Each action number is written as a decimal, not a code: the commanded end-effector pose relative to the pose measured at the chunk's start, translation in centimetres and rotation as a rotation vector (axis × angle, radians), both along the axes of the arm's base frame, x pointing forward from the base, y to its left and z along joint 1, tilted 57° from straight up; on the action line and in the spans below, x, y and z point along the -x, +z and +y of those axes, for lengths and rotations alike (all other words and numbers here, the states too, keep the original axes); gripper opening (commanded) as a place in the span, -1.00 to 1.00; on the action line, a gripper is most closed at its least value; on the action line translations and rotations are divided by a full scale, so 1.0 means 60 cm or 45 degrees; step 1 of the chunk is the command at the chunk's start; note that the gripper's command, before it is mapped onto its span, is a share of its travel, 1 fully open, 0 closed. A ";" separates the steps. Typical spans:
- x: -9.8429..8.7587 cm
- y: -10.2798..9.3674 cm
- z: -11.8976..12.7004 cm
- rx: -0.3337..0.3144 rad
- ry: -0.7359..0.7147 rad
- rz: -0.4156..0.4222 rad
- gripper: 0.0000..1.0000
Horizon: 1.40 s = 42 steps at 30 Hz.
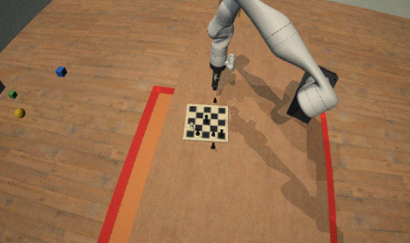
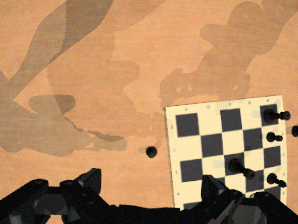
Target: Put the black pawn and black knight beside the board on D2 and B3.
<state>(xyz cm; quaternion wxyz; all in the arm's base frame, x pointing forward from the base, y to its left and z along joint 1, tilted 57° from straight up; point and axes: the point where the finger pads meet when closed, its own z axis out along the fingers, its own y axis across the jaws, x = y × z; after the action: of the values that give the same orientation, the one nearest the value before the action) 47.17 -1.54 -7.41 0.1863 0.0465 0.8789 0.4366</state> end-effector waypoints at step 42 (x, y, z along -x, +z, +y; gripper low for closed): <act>-0.025 -0.044 0.054 -0.003 -0.007 0.005 -0.33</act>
<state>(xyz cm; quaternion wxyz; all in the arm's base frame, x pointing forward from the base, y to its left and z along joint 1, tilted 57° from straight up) 48.62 1.81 -10.07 0.1853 0.0498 0.8785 0.4375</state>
